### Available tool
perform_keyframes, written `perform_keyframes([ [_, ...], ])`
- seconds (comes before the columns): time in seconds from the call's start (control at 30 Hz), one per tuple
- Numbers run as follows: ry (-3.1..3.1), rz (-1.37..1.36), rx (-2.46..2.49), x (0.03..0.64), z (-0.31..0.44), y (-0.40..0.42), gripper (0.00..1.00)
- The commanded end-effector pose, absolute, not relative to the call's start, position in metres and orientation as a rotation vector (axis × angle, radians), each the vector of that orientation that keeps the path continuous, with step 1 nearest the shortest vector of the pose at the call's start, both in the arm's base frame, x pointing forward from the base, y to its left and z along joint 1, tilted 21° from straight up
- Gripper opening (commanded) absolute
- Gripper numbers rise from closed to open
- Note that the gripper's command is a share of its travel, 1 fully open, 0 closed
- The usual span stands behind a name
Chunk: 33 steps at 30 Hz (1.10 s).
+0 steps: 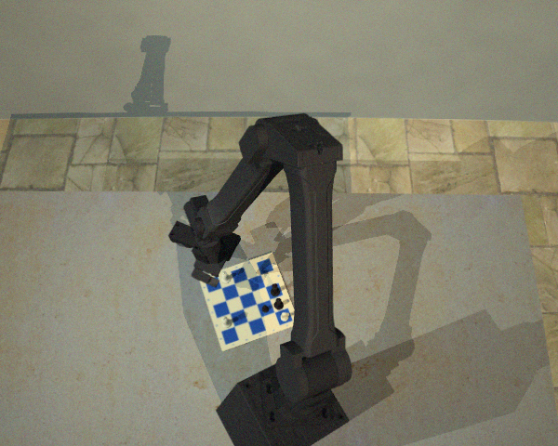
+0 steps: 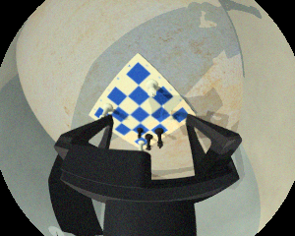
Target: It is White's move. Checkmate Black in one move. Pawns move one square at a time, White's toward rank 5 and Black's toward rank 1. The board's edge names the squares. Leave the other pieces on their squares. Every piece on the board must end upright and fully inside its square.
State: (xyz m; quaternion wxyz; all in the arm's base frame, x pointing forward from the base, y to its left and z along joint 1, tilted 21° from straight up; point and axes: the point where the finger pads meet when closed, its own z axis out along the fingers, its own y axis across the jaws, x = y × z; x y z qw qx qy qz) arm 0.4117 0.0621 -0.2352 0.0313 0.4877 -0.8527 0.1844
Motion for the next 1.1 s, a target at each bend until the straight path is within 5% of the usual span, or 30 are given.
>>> perform_keyframes([
  [0.0, -2.367, 0.530, 1.838, 0.412, -0.245, 0.054, 1.00],
  [0.13, -2.180, 0.515, 2.044, 0.419, -0.238, 0.056, 1.00],
  [0.17, -2.181, 0.516, 2.045, 0.420, -0.237, 0.056, 0.40],
  [1.07, -2.179, 0.519, 2.049, 0.421, -0.237, 0.058, 0.40],
])
